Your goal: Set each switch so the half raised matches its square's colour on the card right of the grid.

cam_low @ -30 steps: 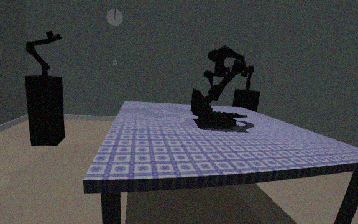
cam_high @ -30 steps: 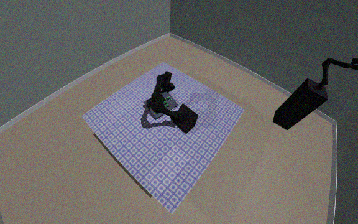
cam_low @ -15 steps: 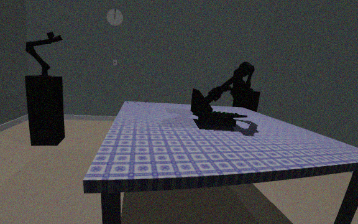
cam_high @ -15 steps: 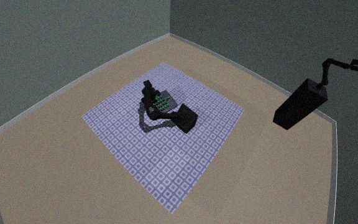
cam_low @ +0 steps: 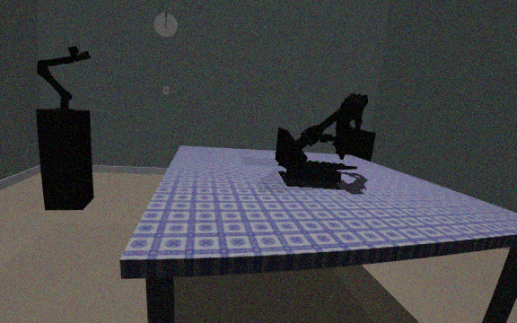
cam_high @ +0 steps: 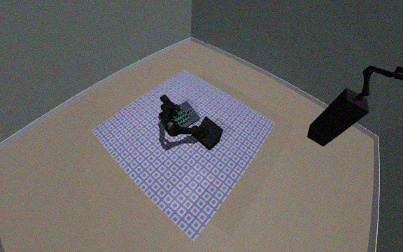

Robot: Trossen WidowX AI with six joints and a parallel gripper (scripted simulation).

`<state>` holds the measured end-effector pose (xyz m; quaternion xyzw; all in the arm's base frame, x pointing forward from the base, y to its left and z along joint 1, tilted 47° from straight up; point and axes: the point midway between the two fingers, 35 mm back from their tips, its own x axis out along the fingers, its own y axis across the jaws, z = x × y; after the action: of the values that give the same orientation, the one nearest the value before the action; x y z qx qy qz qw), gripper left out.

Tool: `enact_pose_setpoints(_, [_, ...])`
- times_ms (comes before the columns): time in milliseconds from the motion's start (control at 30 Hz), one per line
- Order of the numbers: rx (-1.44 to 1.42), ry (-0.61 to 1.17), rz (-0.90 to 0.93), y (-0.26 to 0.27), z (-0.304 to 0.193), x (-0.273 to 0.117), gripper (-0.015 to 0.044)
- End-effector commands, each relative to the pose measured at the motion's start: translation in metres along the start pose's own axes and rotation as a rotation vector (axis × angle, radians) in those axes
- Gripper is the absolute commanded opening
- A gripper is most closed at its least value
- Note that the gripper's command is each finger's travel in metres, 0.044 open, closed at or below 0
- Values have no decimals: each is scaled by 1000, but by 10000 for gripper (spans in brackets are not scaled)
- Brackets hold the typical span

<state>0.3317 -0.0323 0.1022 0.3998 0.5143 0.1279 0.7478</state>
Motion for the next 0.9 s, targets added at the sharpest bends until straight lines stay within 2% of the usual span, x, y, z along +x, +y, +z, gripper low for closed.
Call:
enact_pose_setpoints(0, [4,-3,-4,-1,1,4,0])
enact_pose_setpoints(867, [4,-3,-3,-1,0,15,0])
